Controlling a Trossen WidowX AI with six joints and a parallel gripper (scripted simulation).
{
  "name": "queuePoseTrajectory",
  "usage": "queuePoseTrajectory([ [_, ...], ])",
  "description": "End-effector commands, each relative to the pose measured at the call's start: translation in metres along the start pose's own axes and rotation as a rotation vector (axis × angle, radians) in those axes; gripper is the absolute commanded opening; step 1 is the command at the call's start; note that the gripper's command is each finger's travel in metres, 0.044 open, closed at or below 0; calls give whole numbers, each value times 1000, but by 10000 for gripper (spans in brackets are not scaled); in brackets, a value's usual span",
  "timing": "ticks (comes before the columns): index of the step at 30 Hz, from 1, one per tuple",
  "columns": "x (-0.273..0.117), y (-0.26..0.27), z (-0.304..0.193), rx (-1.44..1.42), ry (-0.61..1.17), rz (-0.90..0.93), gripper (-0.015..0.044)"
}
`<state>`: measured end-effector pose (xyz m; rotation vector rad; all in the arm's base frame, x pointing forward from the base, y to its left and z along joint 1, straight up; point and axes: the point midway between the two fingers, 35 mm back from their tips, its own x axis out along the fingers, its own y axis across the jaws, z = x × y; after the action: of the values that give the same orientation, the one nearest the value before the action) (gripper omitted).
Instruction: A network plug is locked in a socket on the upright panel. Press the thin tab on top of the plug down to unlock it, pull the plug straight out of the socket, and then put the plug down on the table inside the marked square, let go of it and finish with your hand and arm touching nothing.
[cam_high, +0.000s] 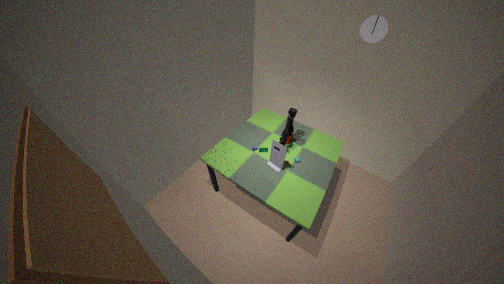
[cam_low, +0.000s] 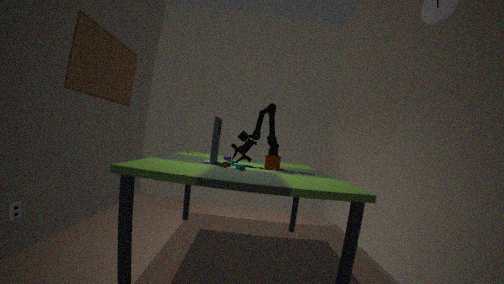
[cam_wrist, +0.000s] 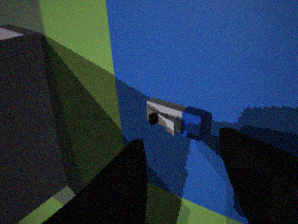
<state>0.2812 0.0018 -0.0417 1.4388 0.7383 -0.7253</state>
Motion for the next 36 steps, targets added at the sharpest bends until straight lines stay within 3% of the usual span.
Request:
queuePoseTrajectory([
  [1,-4,1,0,0,0,4,156],
  [36,-25,7,-1,1,2,2,156],
])
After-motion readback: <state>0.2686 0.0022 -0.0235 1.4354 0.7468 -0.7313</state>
